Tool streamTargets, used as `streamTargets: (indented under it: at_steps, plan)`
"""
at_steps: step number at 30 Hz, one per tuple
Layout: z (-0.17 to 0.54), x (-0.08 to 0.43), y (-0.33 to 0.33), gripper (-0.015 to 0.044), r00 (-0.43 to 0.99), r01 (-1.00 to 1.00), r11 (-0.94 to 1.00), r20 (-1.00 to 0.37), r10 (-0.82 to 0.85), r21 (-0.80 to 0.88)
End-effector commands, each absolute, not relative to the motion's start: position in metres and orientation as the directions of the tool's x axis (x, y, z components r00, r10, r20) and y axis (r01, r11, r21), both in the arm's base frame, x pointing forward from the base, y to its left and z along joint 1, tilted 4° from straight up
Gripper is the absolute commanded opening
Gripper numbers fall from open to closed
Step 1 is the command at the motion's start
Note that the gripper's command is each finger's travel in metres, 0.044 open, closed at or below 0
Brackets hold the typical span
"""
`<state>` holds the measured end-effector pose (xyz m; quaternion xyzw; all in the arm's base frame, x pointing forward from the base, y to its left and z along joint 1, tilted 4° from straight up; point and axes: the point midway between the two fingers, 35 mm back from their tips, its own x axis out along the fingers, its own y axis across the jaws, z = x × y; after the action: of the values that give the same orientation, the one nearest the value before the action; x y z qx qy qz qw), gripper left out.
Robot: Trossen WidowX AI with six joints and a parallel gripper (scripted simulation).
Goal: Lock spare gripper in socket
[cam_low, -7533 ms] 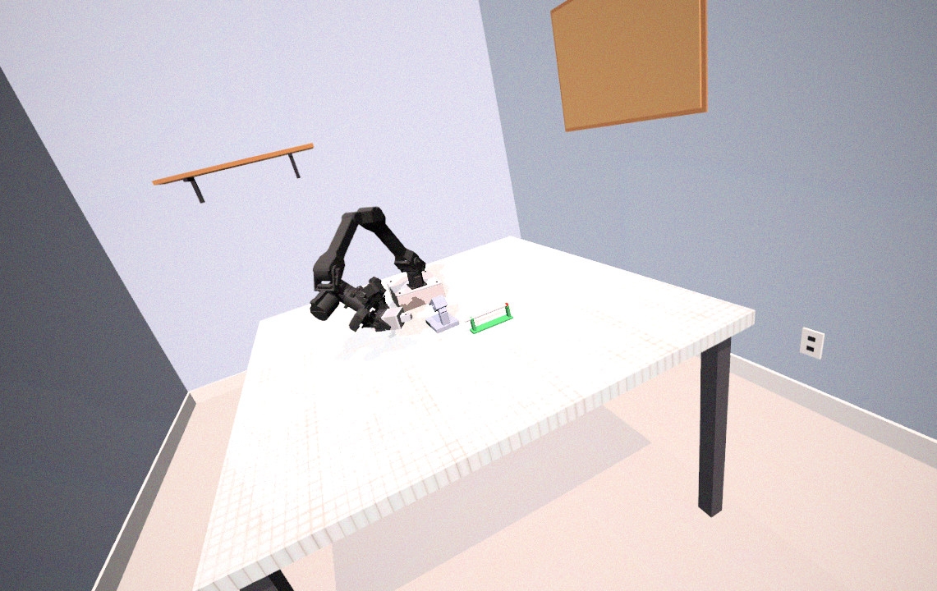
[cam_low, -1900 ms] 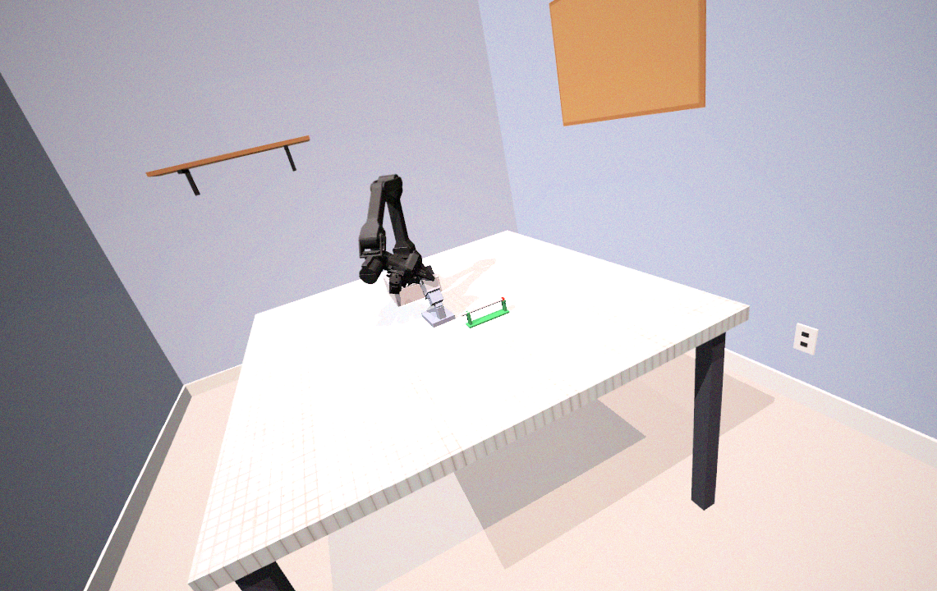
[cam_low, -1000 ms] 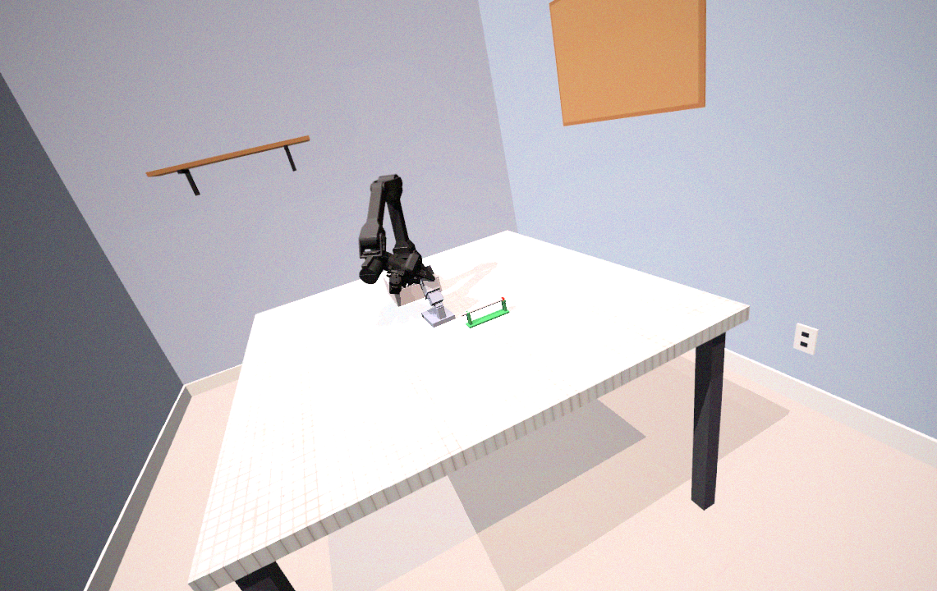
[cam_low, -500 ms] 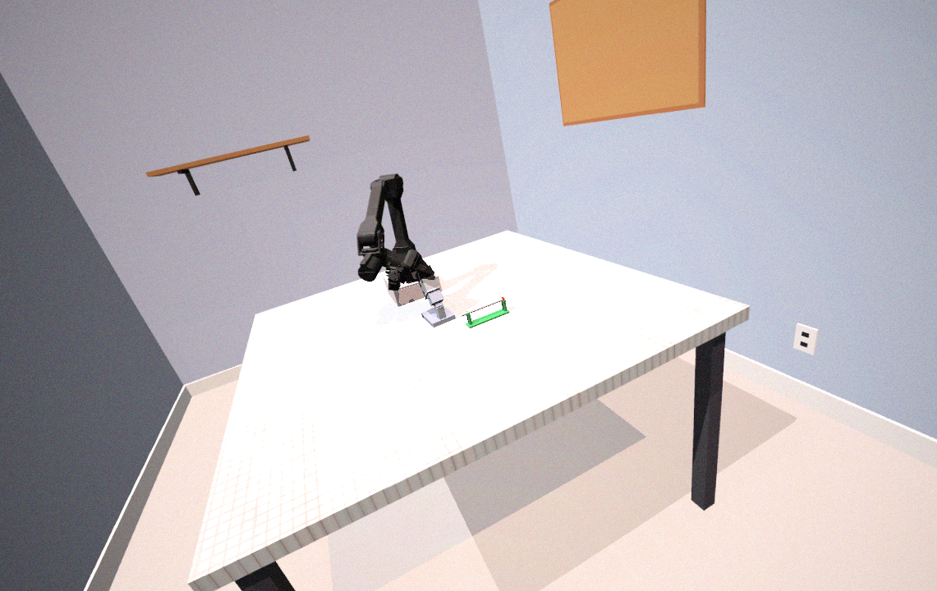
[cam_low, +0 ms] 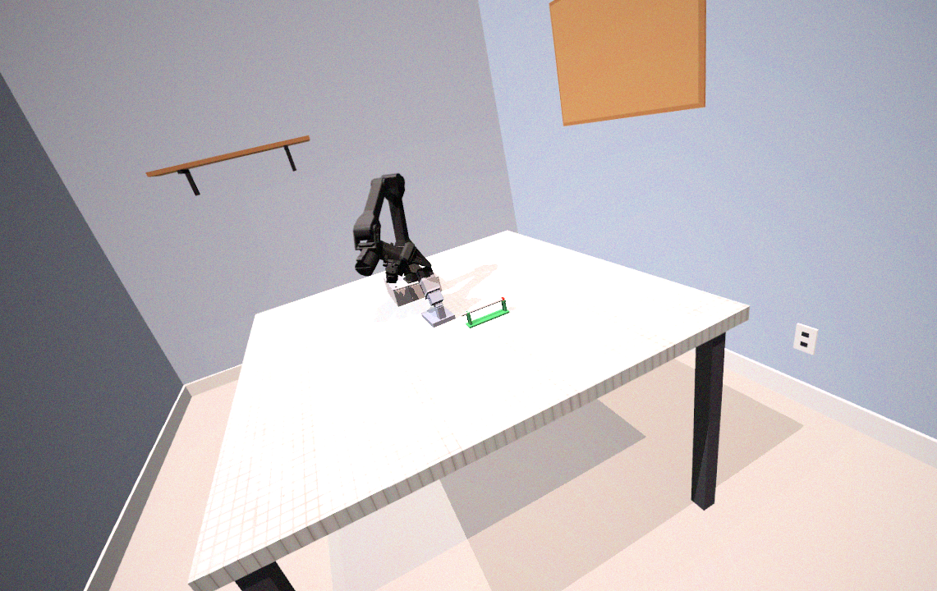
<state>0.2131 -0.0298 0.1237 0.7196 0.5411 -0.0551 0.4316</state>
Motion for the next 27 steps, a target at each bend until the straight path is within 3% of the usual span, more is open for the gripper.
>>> streamTargets:
  at_steps: [1, 27]
  plan:
    - [0.131, 0.208, -0.030, 0.0440, 0.409, 0.825, -0.040, -0.548, 0.730, 0.563]
    - [0.168, 0.188, -0.026, 0.0440, 0.408, 0.842, -0.070, -0.546, 0.732, 0.535]
